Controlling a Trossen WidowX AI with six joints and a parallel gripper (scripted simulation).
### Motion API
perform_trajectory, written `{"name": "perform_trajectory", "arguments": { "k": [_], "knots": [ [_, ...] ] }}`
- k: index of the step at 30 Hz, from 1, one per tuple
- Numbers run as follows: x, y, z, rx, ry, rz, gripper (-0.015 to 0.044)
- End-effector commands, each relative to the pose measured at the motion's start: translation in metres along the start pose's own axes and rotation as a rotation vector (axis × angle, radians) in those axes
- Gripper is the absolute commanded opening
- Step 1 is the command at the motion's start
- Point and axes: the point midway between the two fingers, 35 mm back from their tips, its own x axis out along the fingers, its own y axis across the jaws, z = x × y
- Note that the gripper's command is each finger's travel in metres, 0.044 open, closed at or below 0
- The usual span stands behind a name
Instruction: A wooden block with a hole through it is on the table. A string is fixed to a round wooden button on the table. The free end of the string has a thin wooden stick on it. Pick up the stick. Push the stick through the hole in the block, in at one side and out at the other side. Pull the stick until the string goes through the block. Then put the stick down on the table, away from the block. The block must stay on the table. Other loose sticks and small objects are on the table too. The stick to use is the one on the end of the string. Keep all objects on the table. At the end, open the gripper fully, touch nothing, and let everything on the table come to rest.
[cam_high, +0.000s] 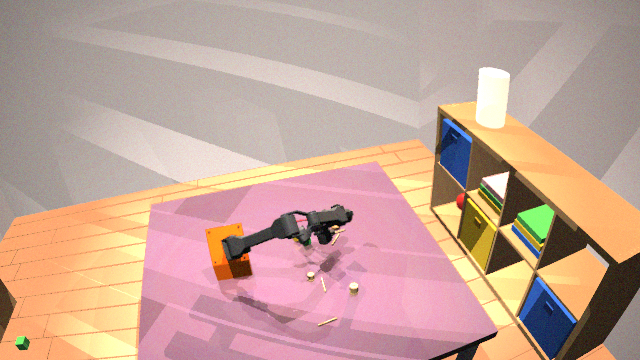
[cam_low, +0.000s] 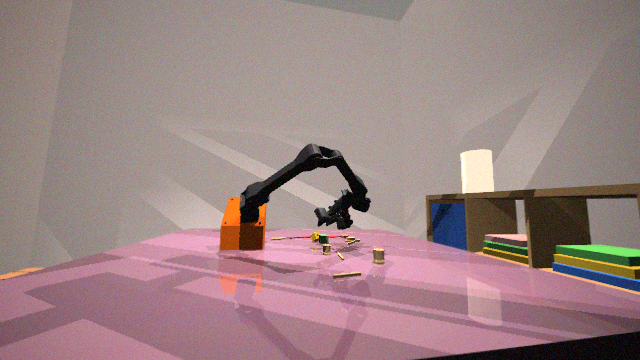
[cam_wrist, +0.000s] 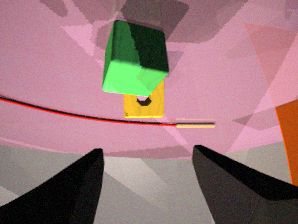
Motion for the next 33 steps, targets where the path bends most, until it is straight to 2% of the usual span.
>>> {"name": "perform_trajectory", "arguments": {
  "k": [1,4,7,12,21,33],
  "knots": [
    [0.0,0.0,-0.001,0.002,0.004,0.001,0.0243],
    [0.0,0.0,-0.001,0.002,0.004,0.001,0.0243],
    [0.005,0.0,-0.003,-0.163,-0.044,-0.021,0.0322],
    [0.021,0.001,-0.011,-0.725,-0.177,-0.135,0.044],
    [0.042,0.0,-0.025,-1.69,-0.309,-0.504,0.044],
    [0.05,0.0,-0.035,-2.271,-0.287,-0.889,0.044]
  ]
}}
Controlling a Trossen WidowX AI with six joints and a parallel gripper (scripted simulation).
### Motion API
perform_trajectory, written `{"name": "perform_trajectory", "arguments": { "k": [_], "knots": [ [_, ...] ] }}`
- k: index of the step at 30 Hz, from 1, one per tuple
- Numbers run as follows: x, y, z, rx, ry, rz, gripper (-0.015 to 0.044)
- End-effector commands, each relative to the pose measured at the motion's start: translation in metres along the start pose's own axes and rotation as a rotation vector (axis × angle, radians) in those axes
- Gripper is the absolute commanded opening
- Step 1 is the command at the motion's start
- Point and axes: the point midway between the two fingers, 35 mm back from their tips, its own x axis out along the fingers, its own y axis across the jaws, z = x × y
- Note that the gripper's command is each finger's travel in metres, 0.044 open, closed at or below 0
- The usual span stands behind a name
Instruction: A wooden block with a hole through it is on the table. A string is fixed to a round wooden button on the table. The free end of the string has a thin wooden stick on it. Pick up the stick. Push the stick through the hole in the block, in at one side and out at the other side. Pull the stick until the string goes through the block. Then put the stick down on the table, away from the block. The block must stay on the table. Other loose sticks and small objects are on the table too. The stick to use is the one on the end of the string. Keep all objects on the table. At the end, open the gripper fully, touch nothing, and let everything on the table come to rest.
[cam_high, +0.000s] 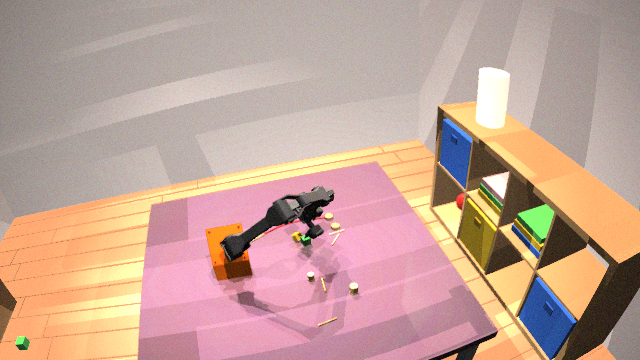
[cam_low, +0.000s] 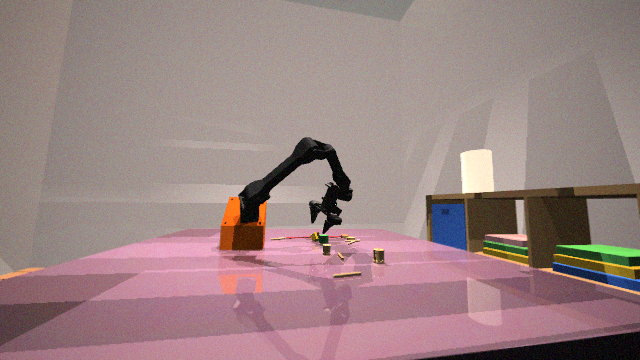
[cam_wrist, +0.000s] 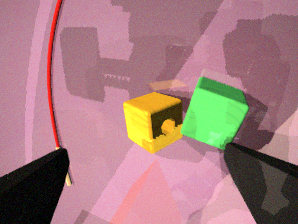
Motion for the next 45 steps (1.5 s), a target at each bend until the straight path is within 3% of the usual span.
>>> {"name": "perform_trajectory", "arguments": {
  "k": [1,10,40,45],
  "knots": [
    [0.009,0.018,-0.0037,-0.98,0.092,-0.32,0.044],
    [0.0085,0.0246,-0.0046,-1.427,0.213,-0.434,0.044],
    [0.0083,0.0251,-0.0048,-1.433,0.213,-0.432,0.044],
    [0.0083,0.0251,-0.0048,-1.433,0.213,-0.432,0.0309]
  ]
}}
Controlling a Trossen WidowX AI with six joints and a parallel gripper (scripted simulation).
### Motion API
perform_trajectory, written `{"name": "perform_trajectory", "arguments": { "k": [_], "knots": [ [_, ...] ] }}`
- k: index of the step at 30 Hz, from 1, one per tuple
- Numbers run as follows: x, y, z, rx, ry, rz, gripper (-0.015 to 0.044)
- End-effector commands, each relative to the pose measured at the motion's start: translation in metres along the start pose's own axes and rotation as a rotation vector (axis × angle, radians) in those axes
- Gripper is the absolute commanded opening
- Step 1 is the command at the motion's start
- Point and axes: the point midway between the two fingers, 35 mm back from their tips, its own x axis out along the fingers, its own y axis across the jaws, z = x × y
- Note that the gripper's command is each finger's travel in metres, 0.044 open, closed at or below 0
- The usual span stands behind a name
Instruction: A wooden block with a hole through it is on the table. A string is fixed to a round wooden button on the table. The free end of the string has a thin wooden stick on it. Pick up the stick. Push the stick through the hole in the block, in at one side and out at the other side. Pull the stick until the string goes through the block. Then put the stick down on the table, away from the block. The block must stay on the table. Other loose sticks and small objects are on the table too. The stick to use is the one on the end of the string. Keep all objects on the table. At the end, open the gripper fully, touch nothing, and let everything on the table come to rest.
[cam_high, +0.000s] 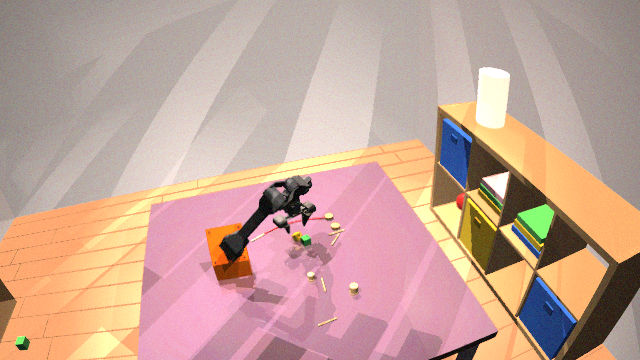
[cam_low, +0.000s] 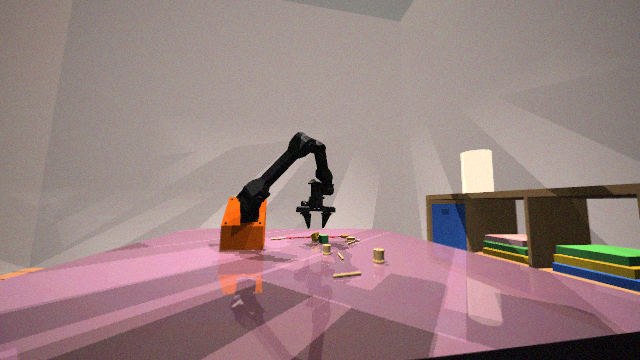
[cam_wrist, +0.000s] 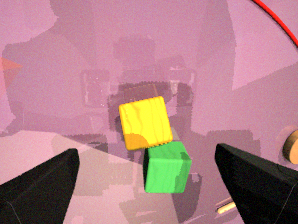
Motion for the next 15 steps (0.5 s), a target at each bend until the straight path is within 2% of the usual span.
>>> {"name": "perform_trajectory", "arguments": {
  "k": [1,3,15],
  "knots": [
    [0.0,0.0,0.0,0.001,0.0,0.0,0.0282],
    [0.0,0.0,0.0,0.001,0.0,0.0,0.0243],
    [0.0,0.0,0.0,0.001,0.0,0.0,0.0243]
  ]
}}
